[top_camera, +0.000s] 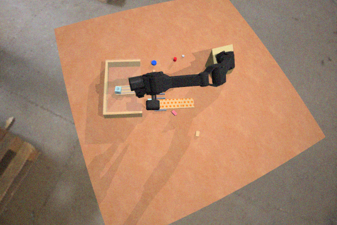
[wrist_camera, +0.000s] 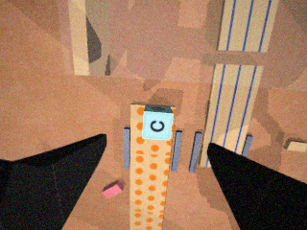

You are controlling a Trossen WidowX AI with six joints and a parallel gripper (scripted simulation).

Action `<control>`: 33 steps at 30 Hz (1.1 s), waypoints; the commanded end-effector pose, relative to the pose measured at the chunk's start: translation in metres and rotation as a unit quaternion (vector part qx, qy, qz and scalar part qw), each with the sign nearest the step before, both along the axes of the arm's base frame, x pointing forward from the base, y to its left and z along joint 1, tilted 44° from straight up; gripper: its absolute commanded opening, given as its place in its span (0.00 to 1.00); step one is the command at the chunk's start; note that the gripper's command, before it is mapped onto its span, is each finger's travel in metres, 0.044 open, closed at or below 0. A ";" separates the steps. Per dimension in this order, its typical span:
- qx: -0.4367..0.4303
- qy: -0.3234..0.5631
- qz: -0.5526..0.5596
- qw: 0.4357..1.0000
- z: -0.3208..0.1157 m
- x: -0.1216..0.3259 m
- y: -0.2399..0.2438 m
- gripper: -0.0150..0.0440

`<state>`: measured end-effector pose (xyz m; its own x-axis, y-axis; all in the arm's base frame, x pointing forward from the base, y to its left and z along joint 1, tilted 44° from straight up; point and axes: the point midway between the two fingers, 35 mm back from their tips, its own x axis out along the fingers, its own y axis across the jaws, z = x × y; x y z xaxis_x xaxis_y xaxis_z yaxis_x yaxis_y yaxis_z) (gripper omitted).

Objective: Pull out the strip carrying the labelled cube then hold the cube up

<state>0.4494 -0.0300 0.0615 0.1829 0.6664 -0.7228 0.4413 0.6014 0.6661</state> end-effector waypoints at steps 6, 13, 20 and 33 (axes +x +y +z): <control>0.000 -0.002 0.002 1.000 -0.009 0.006 0.006 0.68; 0.001 -0.002 0.002 1.000 -0.017 0.008 0.014 0.68; 0.001 -0.002 0.002 1.000 -0.026 0.010 0.021 0.68; 0.002 -0.002 0.002 1.000 -0.040 0.013 0.035 0.68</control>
